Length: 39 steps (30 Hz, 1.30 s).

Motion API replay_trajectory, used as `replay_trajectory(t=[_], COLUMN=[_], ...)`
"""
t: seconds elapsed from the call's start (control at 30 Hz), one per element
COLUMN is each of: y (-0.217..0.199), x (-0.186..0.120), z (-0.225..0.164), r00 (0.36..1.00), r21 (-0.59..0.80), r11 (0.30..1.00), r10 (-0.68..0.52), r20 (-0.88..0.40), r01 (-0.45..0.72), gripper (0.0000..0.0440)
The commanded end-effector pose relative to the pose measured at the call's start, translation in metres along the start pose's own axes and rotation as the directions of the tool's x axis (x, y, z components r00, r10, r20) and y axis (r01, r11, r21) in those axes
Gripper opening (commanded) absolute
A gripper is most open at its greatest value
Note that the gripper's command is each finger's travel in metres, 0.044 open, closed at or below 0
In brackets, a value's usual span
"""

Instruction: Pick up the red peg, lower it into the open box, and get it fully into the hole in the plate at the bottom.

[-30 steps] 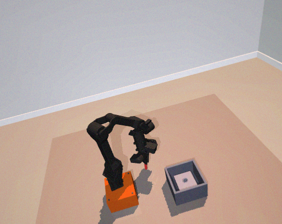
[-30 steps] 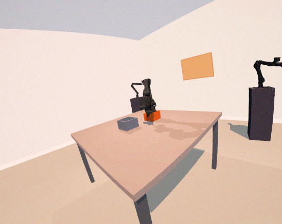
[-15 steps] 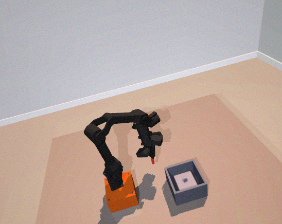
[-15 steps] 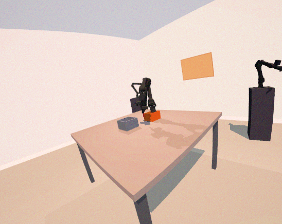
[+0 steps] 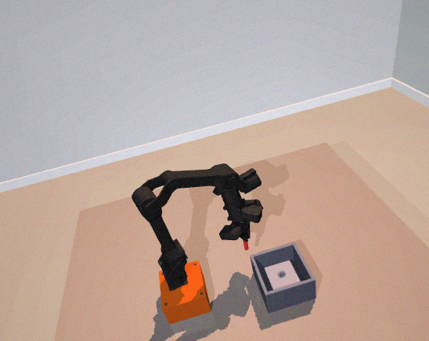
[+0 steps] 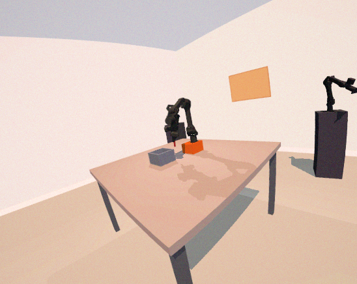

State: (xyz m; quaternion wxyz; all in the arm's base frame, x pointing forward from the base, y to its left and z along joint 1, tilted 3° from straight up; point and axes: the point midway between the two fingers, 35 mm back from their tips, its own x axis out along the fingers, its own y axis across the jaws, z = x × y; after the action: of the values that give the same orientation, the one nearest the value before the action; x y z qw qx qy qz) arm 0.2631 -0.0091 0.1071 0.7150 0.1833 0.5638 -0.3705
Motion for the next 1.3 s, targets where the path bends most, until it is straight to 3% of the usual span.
replay_trajectory(t=[0.0, 0.7, 1.1, 1.17, 1.27], y=[-0.001, -0.020, -0.021, -0.021, -0.021], x=[-0.001, 0.033, 0.070, 0.079, 0.090], z=[0.013, 0.092, 0.113, 0.113, 0.112], r00=[1.000, 0.999, 0.998, 0.998, 0.997], r21=[0.021, 0.194, 0.241, 0.238, 0.227], r11=[1.000, 0.980, 0.969, 0.970, 0.973], r10=[0.013, 0.041, 0.055, 0.053, 0.048], r20=[0.002, 0.004, -0.032, -0.042, -0.059], r01=[-0.014, -0.041, -0.045, -0.042, -0.033], gripper=[0.0000, 0.0001, 0.0001, 0.0021, 0.0089])
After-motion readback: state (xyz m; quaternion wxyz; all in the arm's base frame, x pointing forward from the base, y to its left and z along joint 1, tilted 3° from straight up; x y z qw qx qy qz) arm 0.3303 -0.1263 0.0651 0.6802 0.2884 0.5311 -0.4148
